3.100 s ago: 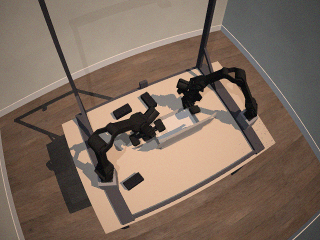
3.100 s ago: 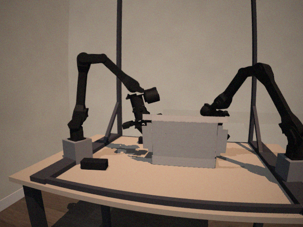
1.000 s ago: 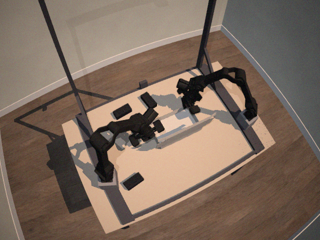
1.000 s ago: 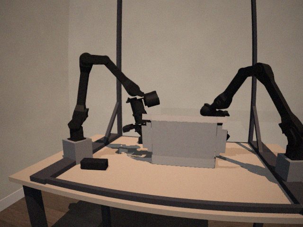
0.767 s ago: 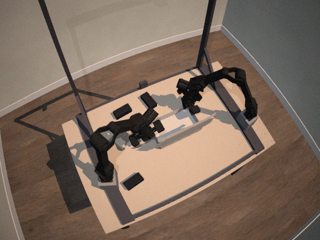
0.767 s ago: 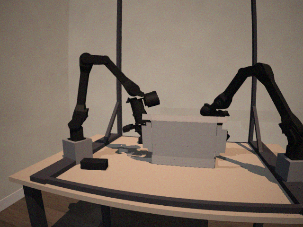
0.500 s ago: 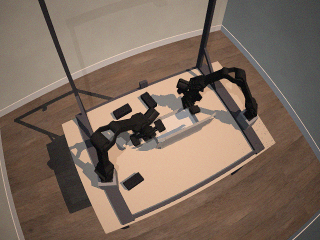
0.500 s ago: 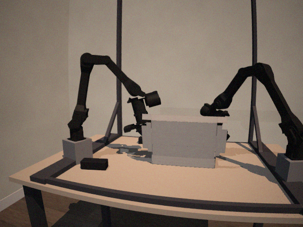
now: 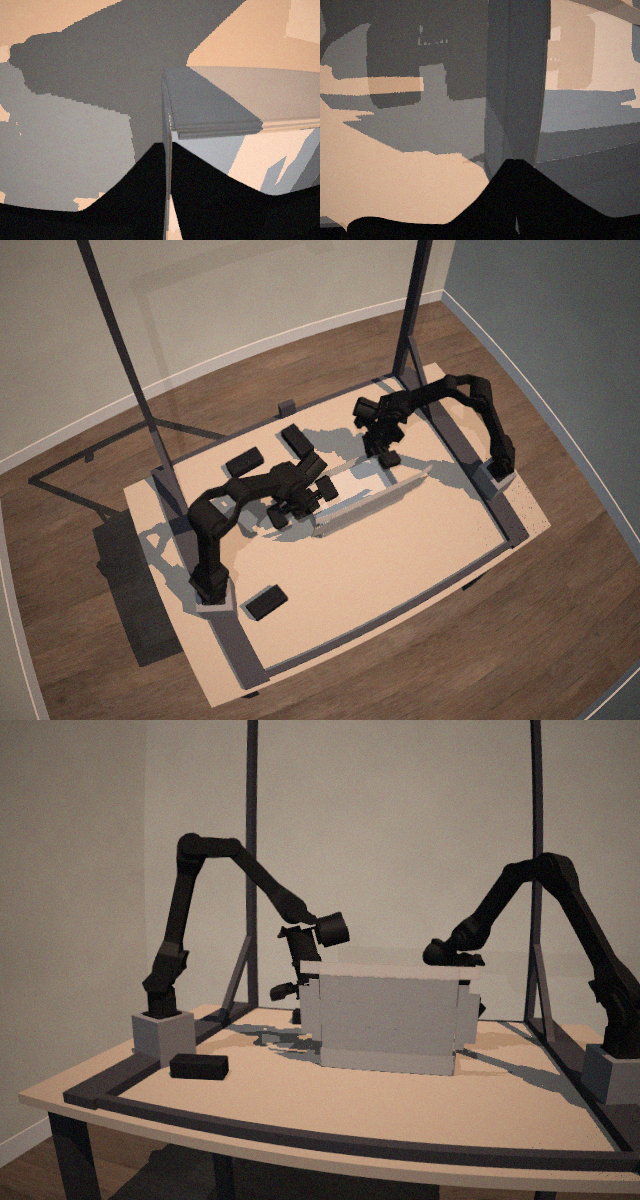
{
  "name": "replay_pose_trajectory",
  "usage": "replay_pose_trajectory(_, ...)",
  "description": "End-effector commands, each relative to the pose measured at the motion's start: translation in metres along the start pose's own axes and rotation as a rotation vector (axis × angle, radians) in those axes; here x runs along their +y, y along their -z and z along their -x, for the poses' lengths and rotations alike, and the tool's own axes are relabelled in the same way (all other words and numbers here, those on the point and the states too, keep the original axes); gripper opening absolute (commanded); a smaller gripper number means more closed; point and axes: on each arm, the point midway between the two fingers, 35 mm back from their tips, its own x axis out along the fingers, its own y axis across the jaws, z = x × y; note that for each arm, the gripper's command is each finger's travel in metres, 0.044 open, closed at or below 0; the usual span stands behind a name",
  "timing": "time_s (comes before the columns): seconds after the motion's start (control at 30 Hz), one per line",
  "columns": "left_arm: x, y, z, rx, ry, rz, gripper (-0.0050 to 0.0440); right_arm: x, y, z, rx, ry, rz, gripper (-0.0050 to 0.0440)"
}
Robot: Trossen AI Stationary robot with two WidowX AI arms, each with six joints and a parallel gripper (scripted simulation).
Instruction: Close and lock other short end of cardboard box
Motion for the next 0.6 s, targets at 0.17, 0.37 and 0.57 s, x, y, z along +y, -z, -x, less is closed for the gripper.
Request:
replay_pose_trajectory(0.17, 0.004, 0.006, 0.008, 0.02, -0.02, 0.004, 0.0003, -0.021, -0.001, 0.0, -0.009, 0.025, -0.004, 0.0)
replay_pose_trajectory(0.37, 0.004, 0.006, 0.008, 0.02, -0.02, 0.004, 0.0003, -0.025, -0.001, -0.003, -0.009, 0.024, -0.004, 0.0)
replay_pose_trajectory(0.57, 0.004, 0.006, 0.008, 0.02, -0.02, 0.004, 0.0003, -0.029, -0.001, -0.008, -0.008, 0.025, -0.004, 0.0)
